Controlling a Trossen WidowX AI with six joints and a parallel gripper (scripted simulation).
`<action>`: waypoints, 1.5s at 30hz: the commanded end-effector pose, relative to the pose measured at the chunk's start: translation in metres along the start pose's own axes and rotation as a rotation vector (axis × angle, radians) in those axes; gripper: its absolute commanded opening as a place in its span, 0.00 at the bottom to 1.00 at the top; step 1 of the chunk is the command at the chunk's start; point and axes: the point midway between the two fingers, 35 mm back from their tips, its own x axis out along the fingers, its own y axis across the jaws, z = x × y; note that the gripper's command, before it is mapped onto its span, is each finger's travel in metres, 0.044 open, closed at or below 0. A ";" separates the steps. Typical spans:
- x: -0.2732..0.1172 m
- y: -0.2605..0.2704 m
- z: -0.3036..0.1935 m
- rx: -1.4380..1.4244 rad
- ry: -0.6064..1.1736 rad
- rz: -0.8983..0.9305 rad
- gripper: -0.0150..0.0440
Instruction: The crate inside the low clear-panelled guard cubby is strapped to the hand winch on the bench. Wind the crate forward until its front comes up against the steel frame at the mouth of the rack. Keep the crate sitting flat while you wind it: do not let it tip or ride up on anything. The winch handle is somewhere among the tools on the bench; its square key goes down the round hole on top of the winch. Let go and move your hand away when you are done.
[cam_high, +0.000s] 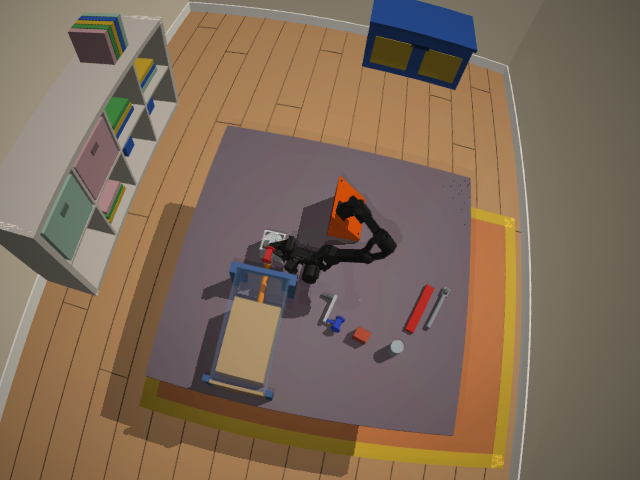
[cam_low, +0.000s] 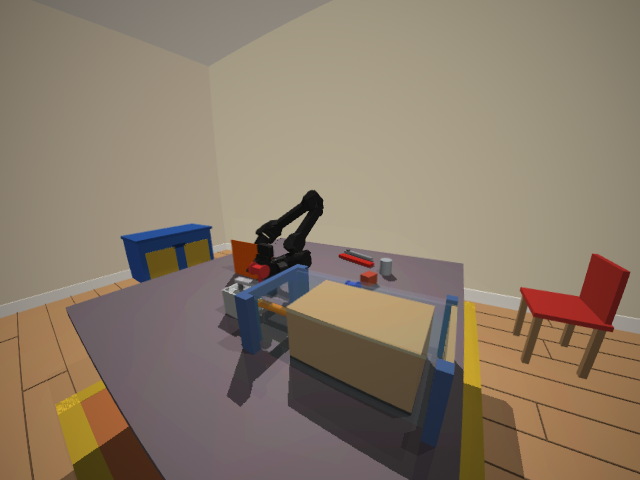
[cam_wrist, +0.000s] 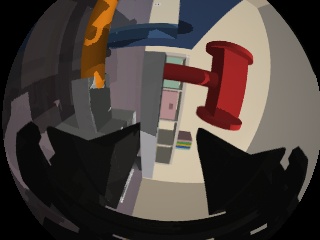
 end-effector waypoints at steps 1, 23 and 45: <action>0.000 -0.002 0.000 0.000 0.002 -0.010 0.66; -0.110 0.004 -0.001 -0.002 0.002 0.005 0.66; -0.109 -0.096 0.001 -0.009 -0.005 0.006 0.66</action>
